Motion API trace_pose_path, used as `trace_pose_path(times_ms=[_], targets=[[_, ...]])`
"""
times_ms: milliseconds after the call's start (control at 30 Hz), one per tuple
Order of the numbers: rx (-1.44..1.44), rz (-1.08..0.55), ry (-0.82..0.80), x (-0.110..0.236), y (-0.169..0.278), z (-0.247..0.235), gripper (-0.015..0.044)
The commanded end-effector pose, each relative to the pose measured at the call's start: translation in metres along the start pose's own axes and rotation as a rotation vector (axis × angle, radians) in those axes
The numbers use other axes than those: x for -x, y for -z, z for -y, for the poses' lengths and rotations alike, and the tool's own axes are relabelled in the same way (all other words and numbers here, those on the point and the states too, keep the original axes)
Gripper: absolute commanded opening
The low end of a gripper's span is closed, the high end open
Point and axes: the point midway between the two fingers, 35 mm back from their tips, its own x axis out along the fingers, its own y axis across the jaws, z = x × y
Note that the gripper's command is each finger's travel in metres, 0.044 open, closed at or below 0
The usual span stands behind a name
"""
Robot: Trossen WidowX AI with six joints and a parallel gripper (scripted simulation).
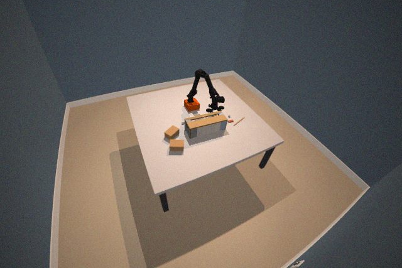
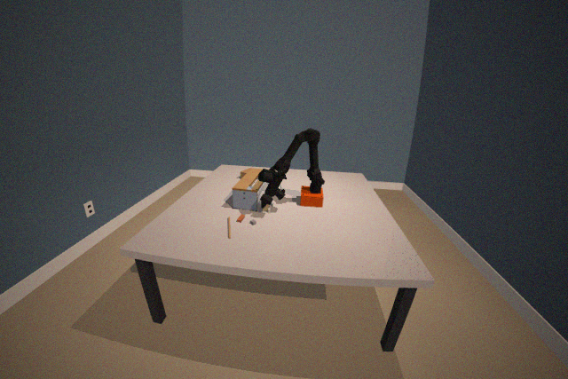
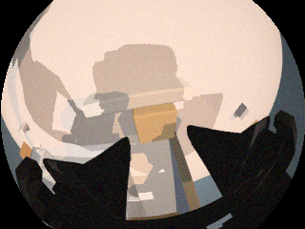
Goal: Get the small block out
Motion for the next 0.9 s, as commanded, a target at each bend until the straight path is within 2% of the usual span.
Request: trace_pose_path(times_ms=[0, 267, 533, 633, 700, 867], targets=[[-0.003, 0.0, -0.005, -0.007, -0.004, -0.002, 0.0285], [-0.003, 0.001, -0.005, -0.015, -0.009, -0.003, 0.0285], [-0.003, 0.001, -0.005, -0.015, -0.009, -0.003, 0.0075], [-0.003, 0.001, -0.005, -0.015, -0.009, -0.003, 0.0055], [-0.003, 0.001, -0.005, -0.012, -0.007, -0.003, 0.0002], [-0.001, 0.001, -0.004, 0.012, 0.005, -0.001, 0.0]])
